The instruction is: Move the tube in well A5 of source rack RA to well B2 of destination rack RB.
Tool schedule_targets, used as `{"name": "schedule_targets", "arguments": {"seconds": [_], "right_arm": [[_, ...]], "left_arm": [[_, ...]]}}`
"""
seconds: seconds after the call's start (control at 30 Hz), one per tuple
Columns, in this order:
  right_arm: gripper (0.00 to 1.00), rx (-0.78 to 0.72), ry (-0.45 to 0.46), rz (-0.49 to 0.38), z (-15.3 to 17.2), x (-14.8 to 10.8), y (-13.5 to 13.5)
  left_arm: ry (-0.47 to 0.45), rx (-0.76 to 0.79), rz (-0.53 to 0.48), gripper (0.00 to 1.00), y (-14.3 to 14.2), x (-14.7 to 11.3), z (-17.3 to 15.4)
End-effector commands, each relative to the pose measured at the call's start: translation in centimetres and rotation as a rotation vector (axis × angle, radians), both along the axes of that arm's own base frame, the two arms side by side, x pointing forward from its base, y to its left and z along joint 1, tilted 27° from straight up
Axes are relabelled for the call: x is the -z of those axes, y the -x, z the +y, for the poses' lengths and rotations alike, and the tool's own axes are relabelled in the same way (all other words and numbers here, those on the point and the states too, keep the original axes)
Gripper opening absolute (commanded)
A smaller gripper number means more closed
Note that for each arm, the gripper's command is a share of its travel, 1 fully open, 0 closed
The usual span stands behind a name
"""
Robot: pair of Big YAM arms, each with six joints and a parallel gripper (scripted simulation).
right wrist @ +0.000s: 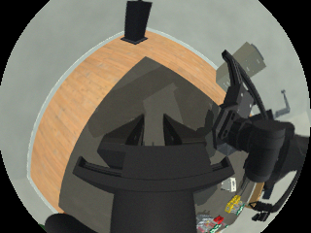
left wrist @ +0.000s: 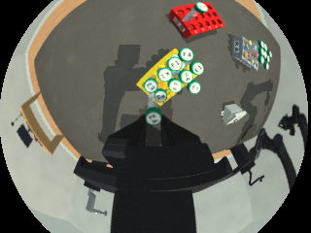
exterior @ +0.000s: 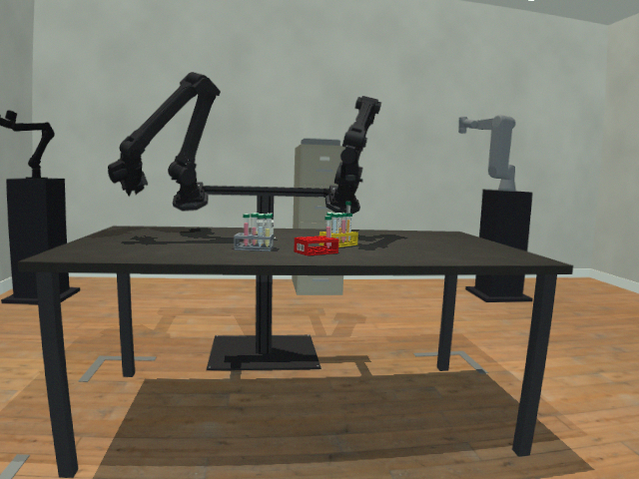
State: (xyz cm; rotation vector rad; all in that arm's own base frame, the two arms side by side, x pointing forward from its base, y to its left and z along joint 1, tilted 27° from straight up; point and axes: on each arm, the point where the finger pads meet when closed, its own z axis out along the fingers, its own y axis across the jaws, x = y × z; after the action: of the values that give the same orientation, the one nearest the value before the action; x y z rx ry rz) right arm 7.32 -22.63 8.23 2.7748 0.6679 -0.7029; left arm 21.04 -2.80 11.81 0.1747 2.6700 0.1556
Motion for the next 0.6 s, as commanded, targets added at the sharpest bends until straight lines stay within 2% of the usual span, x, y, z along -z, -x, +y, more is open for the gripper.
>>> {"name": "schedule_targets", "arguments": {"seconds": [0.0, 0.3, 0.33, 0.57], "right_arm": [[0.30, 0.001, 0.014, -0.011, -0.5, -0.6, -0.4], [0.30, 0.001, 0.014, -0.011, -0.5, -0.6, -0.4], [0.30, 0.001, 0.014, -0.011, -0.5, -0.6, -0.4], [0.30, 0.001, 0.014, -0.011, -0.5, -0.6, -0.4]], "left_arm": [[0.008, -0.001, -0.023, 0.00, -0.5, -0.9, -0.1], [0.008, -0.001, -0.023, 0.00, -0.5, -0.9, -0.1], [0.005, -0.001, -0.018, 0.00, -0.1, 0.1, 0.2], [-0.001, -0.001, 0.000, 0.00, -0.2, 0.7, 0.3]]}}
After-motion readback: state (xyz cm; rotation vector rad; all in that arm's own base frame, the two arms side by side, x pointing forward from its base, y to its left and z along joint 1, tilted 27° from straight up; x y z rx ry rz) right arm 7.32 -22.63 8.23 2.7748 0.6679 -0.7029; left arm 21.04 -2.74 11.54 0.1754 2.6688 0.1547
